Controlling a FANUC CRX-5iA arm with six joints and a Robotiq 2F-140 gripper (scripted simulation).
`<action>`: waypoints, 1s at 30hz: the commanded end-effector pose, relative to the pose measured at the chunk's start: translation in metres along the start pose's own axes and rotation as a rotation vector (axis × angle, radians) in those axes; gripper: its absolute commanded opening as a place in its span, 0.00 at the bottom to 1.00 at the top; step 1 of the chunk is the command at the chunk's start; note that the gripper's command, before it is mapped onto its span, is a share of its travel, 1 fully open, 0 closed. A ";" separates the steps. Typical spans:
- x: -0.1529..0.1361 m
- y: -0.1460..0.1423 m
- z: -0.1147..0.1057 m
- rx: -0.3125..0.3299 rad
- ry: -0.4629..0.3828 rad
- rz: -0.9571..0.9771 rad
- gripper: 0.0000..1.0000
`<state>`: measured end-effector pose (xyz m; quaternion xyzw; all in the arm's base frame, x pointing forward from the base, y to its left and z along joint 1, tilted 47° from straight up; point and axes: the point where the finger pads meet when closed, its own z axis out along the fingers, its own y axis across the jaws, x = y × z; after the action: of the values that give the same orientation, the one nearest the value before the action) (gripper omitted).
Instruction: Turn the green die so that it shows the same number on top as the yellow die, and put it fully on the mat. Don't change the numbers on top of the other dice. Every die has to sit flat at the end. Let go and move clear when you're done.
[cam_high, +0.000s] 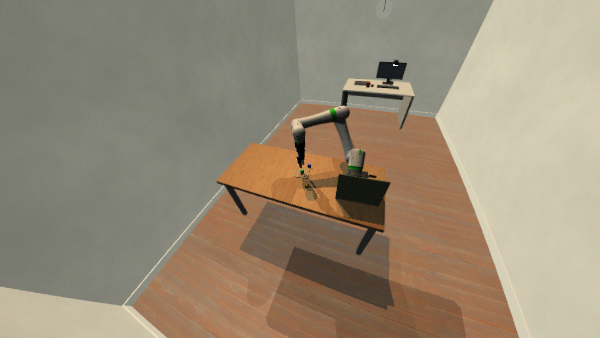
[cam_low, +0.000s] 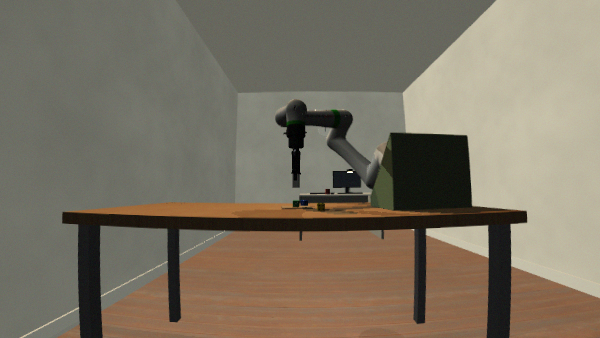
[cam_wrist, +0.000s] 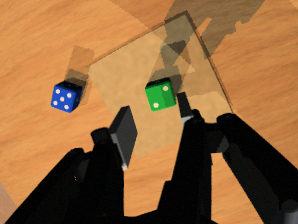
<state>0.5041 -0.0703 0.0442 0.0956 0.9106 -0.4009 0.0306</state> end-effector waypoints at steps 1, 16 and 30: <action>0.000 0.000 0.000 0.000 0.000 0.000 0.28; 0.000 0.000 0.000 0.000 0.000 0.000 0.28; 0.000 0.000 0.003 0.001 -0.001 0.000 0.28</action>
<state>0.5041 -0.0718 0.0428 0.0957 0.9105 -0.4011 0.0308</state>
